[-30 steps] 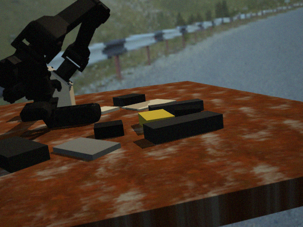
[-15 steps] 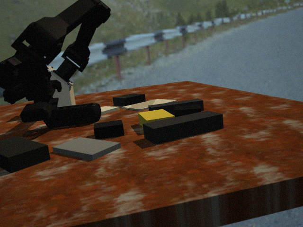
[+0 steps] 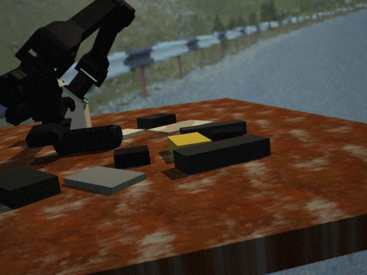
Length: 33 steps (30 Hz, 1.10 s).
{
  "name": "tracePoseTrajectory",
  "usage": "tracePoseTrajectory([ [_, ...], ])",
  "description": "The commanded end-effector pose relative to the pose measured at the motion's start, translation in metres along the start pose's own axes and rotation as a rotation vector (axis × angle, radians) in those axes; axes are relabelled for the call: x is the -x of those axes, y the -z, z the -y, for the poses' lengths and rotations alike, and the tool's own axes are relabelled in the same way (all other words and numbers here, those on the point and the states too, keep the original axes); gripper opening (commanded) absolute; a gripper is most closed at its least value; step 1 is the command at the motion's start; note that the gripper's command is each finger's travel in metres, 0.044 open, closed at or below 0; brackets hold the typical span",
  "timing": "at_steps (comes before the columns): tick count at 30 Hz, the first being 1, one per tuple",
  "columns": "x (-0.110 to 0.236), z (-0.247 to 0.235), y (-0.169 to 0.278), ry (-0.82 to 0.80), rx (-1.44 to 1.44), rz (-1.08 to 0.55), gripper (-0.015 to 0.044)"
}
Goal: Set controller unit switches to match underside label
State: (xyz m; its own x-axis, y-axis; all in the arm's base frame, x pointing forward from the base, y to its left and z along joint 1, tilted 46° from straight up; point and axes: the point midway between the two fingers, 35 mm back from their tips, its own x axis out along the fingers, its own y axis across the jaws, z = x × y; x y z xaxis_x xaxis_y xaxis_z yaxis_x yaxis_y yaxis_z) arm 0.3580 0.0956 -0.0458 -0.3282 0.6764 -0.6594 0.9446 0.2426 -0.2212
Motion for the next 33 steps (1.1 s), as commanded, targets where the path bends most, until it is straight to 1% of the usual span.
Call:
tracePoseTrajectory([
  [1, 0.000, 0.002, 0.001, -0.001, -0.002, -0.003, 0.0000],
  [33, -0.011, 0.038, 0.000, 0.001, -0.004, -0.003, 0.0000],
])
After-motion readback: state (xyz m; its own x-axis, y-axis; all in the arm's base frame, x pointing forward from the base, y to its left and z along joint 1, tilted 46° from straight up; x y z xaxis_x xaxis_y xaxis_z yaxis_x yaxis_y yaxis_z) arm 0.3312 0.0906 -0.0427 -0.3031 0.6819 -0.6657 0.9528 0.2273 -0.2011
